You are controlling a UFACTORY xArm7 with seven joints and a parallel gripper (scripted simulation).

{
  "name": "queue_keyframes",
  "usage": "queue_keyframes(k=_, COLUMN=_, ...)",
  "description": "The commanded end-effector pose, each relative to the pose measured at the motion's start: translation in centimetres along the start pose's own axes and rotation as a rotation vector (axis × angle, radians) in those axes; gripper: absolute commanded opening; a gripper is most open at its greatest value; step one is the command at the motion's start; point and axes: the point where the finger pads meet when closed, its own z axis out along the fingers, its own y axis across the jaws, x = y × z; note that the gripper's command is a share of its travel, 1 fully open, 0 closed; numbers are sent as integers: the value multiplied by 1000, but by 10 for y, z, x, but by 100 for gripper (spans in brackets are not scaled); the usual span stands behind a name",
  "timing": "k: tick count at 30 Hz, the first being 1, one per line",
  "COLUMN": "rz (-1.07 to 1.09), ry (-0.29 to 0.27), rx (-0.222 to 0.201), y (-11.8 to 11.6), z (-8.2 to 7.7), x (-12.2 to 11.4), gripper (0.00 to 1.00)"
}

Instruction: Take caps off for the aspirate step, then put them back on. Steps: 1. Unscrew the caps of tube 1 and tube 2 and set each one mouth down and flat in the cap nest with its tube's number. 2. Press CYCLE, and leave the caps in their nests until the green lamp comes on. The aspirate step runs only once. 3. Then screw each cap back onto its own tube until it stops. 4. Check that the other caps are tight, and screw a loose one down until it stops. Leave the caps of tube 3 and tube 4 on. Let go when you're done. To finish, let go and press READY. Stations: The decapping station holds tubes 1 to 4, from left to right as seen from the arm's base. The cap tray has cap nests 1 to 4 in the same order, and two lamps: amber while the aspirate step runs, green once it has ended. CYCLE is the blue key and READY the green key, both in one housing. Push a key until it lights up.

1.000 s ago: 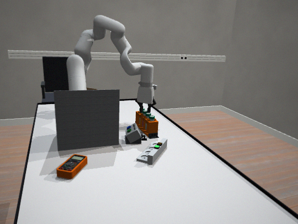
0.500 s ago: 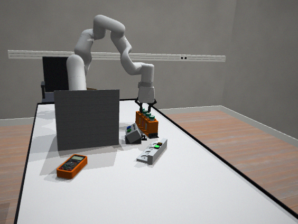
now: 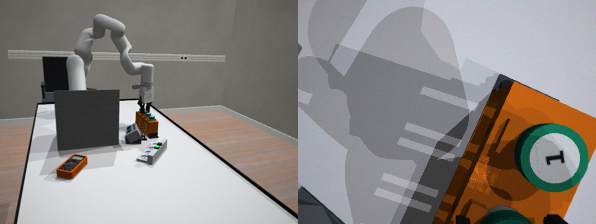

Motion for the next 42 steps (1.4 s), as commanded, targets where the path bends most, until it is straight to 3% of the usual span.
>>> queue_keyframes(k=1, rz=-21, ry=1, rx=-20, y=1, z=-1, x=-2, gripper=46)
queue_keyframes(k=3, rz=-21, ry=1, rx=-20, y=1, z=-1, x=-2, gripper=46)
queue_keyframes(k=4, rz=-21, ry=1, rx=-20, y=1, z=-2, x=-2, gripper=0)
queue_keyframes(k=16, rz=-21, ry=1, rx=-20, y=1, z=-1, x=-2, gripper=0)
queue_keyframes(k=20, rz=79, ry=2, rx=-20, y=0, z=-1, x=-2, gripper=0)
queue_keyframes(k=35, rz=829, ry=9, rx=-18, y=1, z=-1, x=-1, gripper=0)
queue_keyframes(k=42, rz=895, ry=10, rx=-18, y=1, z=-1, x=-1, gripper=0)
